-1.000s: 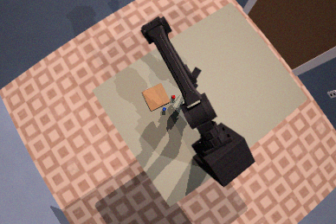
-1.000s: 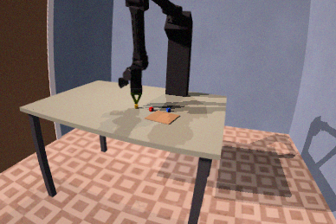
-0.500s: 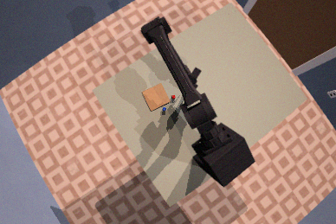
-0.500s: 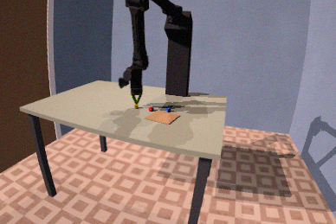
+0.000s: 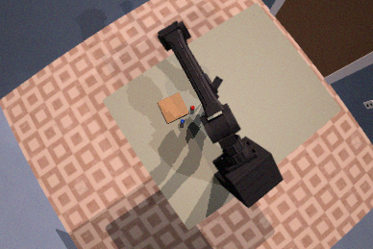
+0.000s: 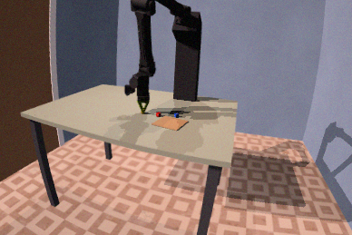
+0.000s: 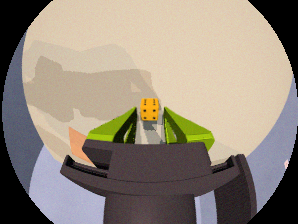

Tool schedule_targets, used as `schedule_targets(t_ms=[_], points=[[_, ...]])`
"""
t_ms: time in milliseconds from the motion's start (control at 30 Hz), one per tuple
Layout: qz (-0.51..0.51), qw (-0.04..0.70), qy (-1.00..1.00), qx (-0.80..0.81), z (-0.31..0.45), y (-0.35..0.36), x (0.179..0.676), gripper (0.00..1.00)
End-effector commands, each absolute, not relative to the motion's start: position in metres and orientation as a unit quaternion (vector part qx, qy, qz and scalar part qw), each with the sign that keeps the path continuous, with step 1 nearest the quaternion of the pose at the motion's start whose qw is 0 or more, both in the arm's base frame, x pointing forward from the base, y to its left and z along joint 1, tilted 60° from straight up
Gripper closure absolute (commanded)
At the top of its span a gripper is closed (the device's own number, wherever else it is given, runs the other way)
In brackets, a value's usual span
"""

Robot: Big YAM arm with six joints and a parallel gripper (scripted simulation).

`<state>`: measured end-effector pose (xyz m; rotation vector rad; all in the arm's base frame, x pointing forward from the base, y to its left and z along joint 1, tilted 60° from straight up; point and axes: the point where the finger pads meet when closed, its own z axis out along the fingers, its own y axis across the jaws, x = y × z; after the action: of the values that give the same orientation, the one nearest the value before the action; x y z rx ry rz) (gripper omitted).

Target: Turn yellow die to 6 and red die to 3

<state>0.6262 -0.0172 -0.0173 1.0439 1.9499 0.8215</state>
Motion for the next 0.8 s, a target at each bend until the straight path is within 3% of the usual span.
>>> schedule_targets(t_ms=[0, 767], points=[[0.321, 0.378, 0.763, 0.415, -0.027, -0.0175, 0.6287, 0.66], [0.321, 0.377, 0.764, 0.413, -0.0289, -0.0142, 0.6311, 0.66]])
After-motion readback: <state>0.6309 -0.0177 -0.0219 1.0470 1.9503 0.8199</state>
